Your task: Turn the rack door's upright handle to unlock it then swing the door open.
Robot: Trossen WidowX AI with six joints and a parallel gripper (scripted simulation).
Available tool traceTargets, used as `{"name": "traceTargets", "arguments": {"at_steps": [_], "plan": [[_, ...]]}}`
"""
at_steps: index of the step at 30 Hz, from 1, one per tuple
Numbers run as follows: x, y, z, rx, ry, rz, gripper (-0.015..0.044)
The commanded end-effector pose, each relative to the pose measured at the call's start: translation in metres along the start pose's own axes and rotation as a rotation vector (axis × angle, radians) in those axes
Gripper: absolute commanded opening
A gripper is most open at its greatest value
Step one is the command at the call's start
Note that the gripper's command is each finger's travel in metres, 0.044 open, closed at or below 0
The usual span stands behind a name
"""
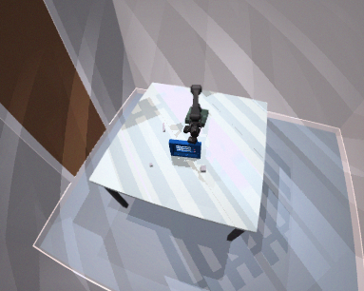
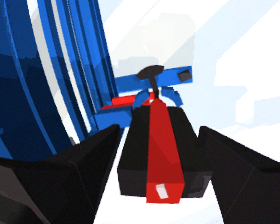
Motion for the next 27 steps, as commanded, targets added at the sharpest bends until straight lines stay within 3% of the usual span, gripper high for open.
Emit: {"name": "traceTargets", "arguments": {"at_steps": [1,5,14,27], "plan": [[-0.0002,0.0,0.0,0.0,-0.011,-0.001,0.0195],[-0.0002,0.0,0.0,0.0,-0.011,-0.001,0.009],[-0.0002,0.0,0.0,0.0,-0.011,-0.001,0.003],[-0.0052,0.0001,-0.0064,0.0,0.161,-0.001,0.0028]]}}
Point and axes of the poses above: the point midway between the two fingers, 35 mm back from their tips, its own y axis back along the fingers, its own z axis across the jaws, x = y × z, the point moved 8 cm from there along y, back along the fingers, and after that the axes turned 6 degrees about -y, right-handed, at the moved point
